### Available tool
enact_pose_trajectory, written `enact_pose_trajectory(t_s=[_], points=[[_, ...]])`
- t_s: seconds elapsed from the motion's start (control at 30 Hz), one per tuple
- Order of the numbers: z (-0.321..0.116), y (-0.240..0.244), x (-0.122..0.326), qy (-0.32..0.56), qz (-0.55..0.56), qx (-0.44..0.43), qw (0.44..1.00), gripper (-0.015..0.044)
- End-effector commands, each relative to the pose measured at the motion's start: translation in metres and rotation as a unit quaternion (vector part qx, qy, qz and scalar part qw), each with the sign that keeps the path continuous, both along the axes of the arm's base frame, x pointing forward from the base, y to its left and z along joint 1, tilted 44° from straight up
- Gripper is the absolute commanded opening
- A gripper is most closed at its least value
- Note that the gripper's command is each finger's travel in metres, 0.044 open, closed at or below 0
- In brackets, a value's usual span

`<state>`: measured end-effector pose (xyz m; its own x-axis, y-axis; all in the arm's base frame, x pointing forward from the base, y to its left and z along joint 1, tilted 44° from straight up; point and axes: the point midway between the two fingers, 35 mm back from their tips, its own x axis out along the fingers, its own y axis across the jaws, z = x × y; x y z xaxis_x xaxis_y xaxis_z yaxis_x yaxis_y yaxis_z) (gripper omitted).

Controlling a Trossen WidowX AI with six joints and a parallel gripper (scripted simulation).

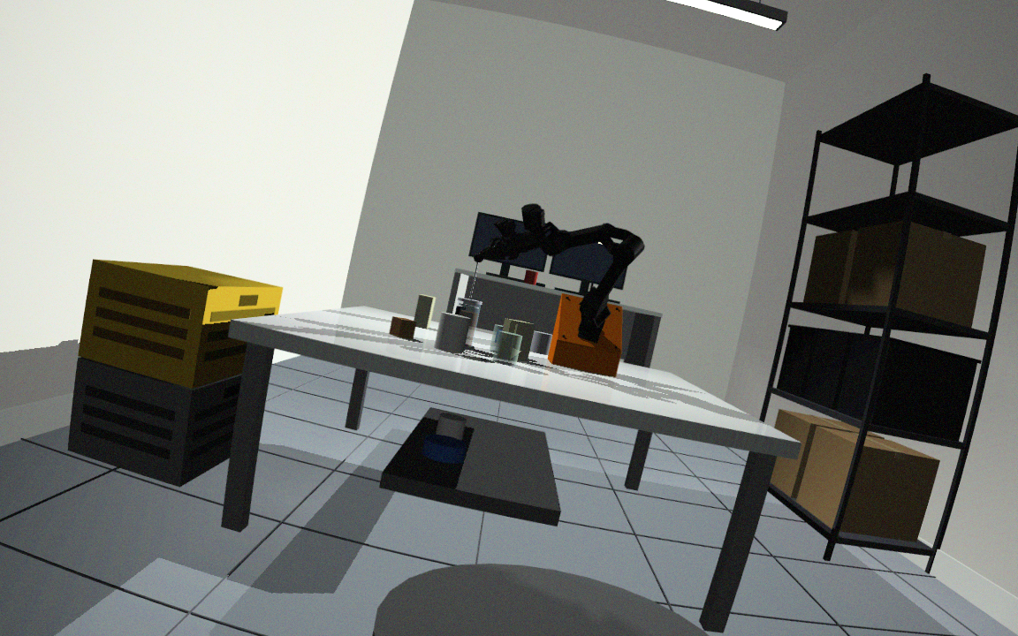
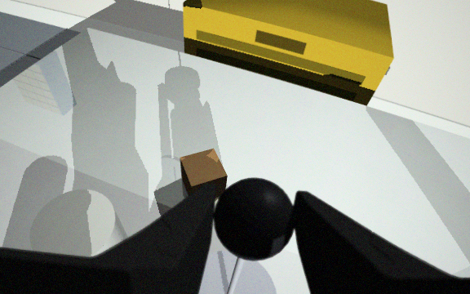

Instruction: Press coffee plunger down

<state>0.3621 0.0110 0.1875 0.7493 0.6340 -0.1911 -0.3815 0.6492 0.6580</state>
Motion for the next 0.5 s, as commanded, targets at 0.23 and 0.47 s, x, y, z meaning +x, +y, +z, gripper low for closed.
enact_pose_trajectory(t_s=[0.23,0.47], points=[[-0.022,0.016,0.0,0.011,0.004,0.001,1.0,0.0118],[-0.03,0.024,0.0,0.012,0.004,0.0,1.0,0.0118]])
